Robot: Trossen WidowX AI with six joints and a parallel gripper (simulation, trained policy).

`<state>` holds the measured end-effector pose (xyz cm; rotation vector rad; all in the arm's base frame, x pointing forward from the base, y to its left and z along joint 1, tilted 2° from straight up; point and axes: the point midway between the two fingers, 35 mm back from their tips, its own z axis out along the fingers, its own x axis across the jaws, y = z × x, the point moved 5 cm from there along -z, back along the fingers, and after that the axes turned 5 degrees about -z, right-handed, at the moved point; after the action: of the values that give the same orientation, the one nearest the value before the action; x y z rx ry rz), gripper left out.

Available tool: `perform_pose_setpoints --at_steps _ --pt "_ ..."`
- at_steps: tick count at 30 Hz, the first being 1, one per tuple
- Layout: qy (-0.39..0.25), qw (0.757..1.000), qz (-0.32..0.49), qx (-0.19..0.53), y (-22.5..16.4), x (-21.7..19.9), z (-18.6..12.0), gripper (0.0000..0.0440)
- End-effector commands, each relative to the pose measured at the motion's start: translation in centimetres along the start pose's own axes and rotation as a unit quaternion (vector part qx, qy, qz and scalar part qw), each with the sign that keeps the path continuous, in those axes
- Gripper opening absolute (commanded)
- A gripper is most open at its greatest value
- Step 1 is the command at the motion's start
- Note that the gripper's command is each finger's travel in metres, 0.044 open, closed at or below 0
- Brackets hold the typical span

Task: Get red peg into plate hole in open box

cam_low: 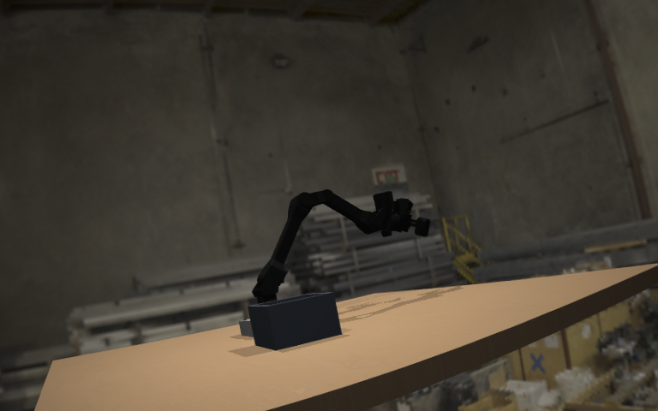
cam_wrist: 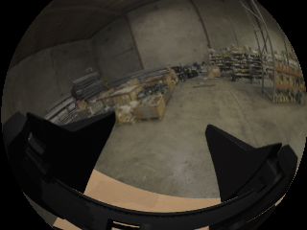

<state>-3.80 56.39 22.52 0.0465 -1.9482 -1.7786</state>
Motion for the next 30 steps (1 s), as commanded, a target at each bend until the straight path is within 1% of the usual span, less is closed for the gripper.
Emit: perform_pose_setpoints --at_steps 1,8,15,22,30 --pt "-0.032 0.999 0.026 0.014 1.5 -2.1 -2.1 0.0440" --pt "-0.131 0.987 0.090 0.028 5.4 -7.5 -8.8 0.0440" --pt "-0.233 0.960 0.153 0.026 8.3 -11.3 -16.5 0.0440" --pt "-0.330 0.919 0.214 0.018 9.7 -13.3 -24.1 0.0440" --pt "-0.428 0.856 0.291 0.019 9.0 -13.6 -31.2 0.0440"
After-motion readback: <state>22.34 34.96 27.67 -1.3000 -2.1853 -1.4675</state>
